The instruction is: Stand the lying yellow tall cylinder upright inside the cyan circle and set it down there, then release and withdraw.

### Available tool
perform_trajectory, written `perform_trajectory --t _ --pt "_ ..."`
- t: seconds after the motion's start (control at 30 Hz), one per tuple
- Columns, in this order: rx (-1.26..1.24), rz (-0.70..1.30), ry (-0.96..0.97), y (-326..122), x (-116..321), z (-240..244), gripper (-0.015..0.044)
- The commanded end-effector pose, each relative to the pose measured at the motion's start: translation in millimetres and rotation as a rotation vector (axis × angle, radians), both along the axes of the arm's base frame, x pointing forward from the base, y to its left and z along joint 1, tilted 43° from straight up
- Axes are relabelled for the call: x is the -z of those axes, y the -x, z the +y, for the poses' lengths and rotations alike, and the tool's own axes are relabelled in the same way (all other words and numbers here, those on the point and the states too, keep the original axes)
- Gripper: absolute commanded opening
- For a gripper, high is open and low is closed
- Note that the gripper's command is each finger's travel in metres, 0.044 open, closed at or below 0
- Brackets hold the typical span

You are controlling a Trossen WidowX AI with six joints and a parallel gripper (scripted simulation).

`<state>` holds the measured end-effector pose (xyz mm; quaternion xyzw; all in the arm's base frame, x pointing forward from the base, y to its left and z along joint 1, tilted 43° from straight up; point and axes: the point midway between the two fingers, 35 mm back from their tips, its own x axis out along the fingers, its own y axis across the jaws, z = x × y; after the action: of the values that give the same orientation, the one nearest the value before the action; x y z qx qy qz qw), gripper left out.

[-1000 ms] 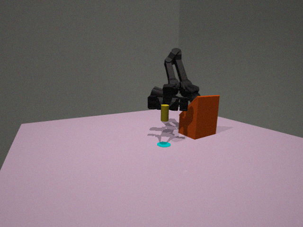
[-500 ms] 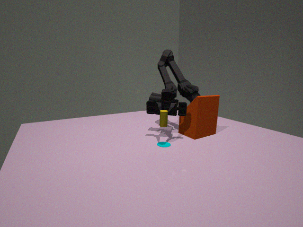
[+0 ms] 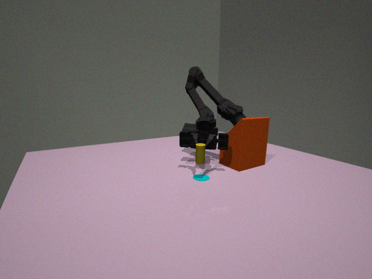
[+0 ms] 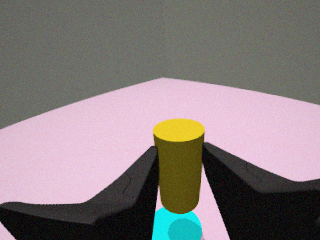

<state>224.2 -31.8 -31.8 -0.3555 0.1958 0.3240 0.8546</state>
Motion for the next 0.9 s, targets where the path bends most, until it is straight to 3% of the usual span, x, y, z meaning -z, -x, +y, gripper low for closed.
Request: perform_trajectory --t 0.0,0.87 --pt "-0.006 -0.006 -0.004 0 6 -5 0.0105" --pt "0.006 -0.010 -0.011 8 42 -35 0.0105"
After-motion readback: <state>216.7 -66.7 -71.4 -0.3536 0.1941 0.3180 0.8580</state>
